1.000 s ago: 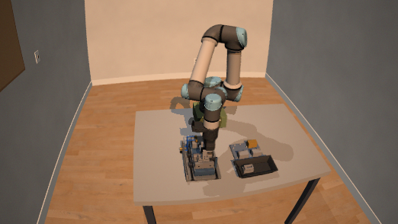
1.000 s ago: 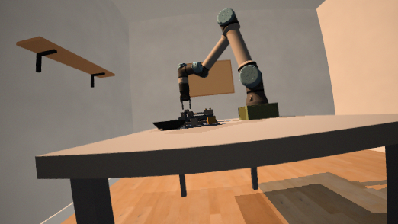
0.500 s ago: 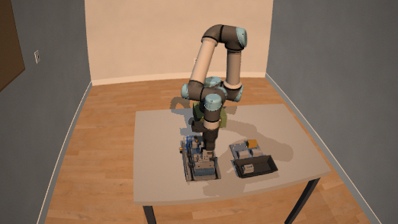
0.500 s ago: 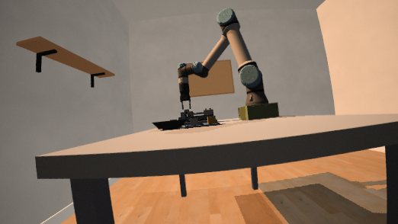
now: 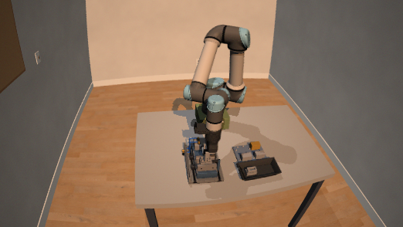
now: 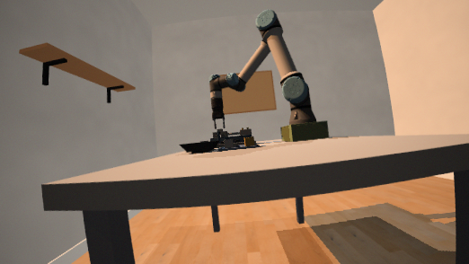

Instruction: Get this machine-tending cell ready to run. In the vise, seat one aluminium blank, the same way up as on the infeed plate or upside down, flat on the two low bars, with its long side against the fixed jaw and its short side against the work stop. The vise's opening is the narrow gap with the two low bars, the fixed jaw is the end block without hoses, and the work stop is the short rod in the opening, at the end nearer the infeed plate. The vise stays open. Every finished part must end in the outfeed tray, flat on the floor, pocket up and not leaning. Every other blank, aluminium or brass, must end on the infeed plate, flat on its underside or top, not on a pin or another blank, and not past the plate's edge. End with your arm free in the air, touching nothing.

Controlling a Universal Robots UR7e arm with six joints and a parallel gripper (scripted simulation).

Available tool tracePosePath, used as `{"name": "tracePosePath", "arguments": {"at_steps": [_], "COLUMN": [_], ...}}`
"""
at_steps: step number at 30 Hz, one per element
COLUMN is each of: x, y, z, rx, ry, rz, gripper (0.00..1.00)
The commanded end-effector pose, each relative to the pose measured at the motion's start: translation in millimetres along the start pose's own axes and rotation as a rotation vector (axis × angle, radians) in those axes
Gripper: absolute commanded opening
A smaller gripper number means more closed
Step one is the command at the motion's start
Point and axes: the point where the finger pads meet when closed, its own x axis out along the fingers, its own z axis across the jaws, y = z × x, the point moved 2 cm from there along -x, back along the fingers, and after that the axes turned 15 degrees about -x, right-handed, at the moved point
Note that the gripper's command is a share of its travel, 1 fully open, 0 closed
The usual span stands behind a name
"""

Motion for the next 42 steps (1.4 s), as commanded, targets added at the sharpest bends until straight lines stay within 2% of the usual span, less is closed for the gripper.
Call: {"name": "tracePosePath", "arguments": {"at_steps": [1, 42], "x": [0.2, 8.1], "y": [-0.2, -0.7], "z": [0.9, 1.5], "rx": [0.001, 0.001], "ry": [0.001, -0.002], "rz": [-0.001, -0.003], "gripper": [1.0, 1.0]}}
